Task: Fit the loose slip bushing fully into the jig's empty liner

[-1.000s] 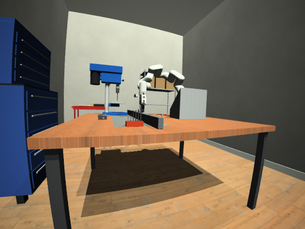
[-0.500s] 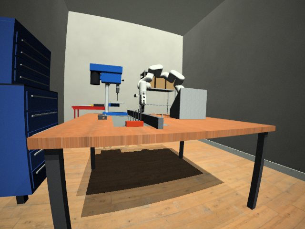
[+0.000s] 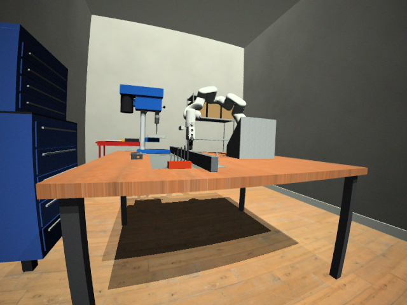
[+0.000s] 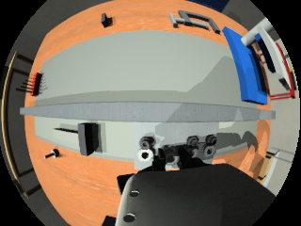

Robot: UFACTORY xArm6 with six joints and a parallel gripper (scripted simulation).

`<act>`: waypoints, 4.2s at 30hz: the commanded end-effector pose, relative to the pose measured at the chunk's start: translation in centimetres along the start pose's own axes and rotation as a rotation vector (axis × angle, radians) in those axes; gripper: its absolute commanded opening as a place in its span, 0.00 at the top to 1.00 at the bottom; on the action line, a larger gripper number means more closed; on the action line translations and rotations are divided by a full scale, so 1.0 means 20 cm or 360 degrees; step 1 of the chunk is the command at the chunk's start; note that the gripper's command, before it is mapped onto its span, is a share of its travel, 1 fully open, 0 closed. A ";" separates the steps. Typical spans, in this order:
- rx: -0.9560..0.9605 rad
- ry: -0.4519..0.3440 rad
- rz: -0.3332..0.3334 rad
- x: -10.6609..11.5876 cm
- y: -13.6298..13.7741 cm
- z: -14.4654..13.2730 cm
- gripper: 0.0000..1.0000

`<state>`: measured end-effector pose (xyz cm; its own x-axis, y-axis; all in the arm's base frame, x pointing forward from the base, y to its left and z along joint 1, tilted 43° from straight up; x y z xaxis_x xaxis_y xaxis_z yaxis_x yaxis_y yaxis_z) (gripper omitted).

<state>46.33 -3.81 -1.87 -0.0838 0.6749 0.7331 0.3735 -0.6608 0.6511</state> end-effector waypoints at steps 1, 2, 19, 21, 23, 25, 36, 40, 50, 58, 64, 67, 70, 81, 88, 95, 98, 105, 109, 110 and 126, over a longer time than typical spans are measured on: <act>-0.0001 0.0005 -0.0001 0.01 0.00 0.01 0.74; -0.0001 0.0005 -0.0001 0.01 0.00 0.01 0.74; -0.0001 0.0005 -0.0001 0.00 0.00 0.01 0.74; -0.0001 0.0005 -0.0001 -0.01 0.00 0.01 0.74; -0.0001 0.0005 -0.0001 -0.01 0.00 0.01 0.74; -0.0001 0.0005 -0.0001 -0.02 0.00 0.01 0.74; -0.0001 0.0005 -0.0001 -0.02 0.00 0.01 0.74; -0.0001 0.0005 -0.0001 -0.02 0.00 0.01 0.74; -0.0001 0.0005 -0.0001 -0.03 0.00 0.01 0.74; -0.0001 0.0005 -0.0001 -0.04 0.00 0.01 0.74; -0.0001 0.0005 -0.0001 -0.04 0.00 0.01 0.74; -0.0001 0.0005 -0.0001 -0.04 0.00 0.01 0.74; -0.0001 0.0005 -0.0001 -0.04 0.00 0.01 0.74; -0.0001 0.0005 -0.0001 -0.04 0.00 0.01 0.64; -0.0001 0.0005 -0.0001 -0.04 0.00 0.01 0.64; -0.0001 0.0005 -0.0001 -0.04 0.00 0.01 0.64; -0.0001 0.0005 -0.0001 -0.04 0.00 0.01 0.64; -0.0001 0.0005 -0.0001 -0.04 0.00 0.01 0.64; -0.0001 0.0005 -0.0001 -0.03 0.00 0.01 0.64; -0.0001 0.0005 -0.0001 -0.02 0.00 0.01 0.64; -0.0001 0.0005 -0.0001 0.11 0.00 0.01 0.64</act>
<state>46.16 -2.50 -0.46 -0.0838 0.6750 0.7330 0.3736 -0.6607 0.6511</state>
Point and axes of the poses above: the point where the finger pads meet when closed, its own x axis back along the fingers, its own y axis across the jaws, z = x × y, the point moved 5 cm from there along x, back along the fingers, and after that the axes turned 13 degrees about x, right-handed, at the moved point
